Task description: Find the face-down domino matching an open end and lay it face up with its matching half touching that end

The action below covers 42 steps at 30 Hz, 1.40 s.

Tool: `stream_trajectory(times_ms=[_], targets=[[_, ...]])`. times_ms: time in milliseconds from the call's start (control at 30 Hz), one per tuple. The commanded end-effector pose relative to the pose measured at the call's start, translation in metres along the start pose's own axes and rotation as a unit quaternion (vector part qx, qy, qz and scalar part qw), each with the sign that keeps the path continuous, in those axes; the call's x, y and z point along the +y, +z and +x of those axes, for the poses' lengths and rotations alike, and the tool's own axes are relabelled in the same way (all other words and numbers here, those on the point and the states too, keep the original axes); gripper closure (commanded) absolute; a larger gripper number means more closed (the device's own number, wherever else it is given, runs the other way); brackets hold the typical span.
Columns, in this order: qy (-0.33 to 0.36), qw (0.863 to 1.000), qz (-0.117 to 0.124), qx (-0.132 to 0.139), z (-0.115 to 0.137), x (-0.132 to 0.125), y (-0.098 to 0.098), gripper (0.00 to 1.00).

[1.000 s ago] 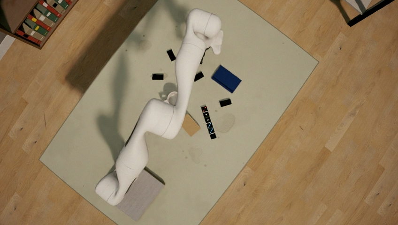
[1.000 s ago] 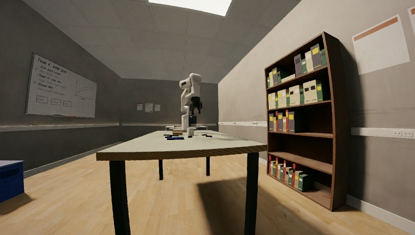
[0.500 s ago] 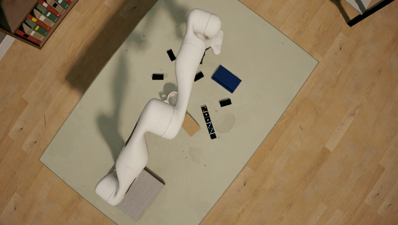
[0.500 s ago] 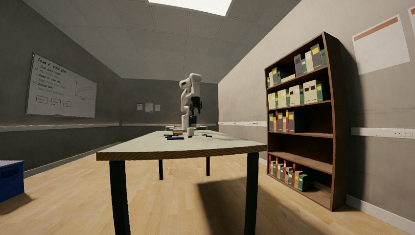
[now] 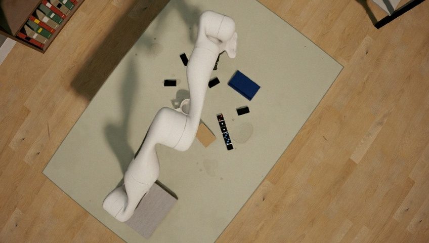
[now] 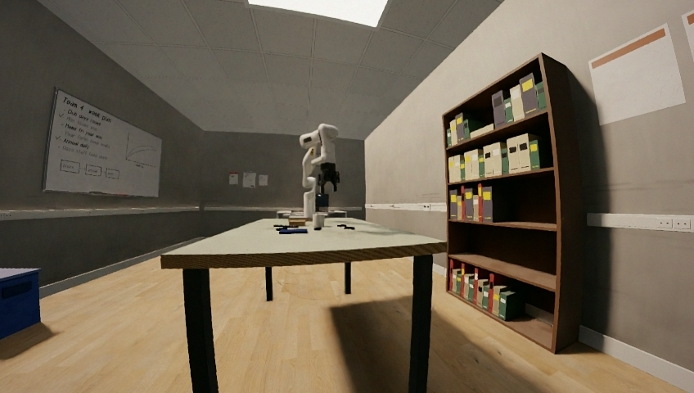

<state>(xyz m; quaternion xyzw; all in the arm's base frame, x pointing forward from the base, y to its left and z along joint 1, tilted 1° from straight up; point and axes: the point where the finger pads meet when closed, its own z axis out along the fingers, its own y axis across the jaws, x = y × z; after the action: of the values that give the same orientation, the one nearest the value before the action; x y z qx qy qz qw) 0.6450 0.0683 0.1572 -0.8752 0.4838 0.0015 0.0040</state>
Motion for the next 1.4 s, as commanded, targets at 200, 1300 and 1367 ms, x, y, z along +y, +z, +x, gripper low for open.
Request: stream_trajectory(times_ms=[200,1300,1367], targets=[[-0.112,0.994,-0.004,-0.002,-0.026,0.009,0.009,0.0],[-0.712,0.702,-0.006,-0.004,-0.187,0.097,0.047,0.0],[-0.722,0.692,-0.005,-0.004,-0.19,0.1,0.048,0.0]])
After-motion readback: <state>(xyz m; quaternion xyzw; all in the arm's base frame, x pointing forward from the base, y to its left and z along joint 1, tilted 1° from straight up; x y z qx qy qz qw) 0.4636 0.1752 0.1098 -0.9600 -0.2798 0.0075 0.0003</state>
